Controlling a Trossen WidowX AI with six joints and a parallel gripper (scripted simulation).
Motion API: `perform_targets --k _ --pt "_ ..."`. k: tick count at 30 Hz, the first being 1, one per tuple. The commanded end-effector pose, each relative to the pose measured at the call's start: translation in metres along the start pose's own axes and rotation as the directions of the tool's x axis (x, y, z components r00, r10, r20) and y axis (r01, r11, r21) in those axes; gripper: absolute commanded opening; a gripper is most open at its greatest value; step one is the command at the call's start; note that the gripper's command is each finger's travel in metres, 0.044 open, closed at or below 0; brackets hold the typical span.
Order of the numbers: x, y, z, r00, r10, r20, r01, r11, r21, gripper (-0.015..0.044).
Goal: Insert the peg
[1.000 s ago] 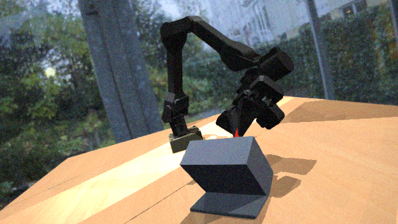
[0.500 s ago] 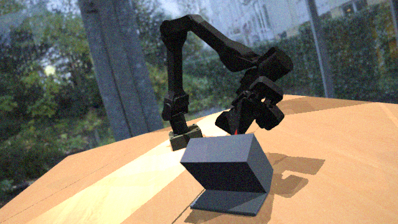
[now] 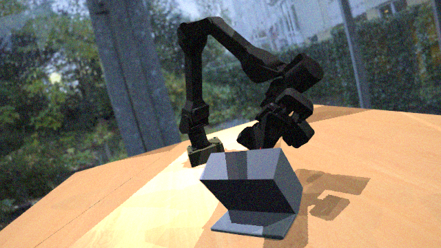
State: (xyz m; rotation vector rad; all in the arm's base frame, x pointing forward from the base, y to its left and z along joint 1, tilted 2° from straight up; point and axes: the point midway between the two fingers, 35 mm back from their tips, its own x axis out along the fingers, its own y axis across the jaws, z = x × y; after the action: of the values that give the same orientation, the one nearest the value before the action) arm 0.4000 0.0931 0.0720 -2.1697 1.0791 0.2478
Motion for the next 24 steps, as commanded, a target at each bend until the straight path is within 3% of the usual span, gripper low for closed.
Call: perform_targets --k 1,24 --pt "0.0038 0.0007 0.0004 1.0 0.002 0.003 -0.002 1.0 -0.004 0.0" --pt "0.0126 0.0 -0.0005 1.0 0.001 -0.002 -0.001 1.0 0.0 0.0"
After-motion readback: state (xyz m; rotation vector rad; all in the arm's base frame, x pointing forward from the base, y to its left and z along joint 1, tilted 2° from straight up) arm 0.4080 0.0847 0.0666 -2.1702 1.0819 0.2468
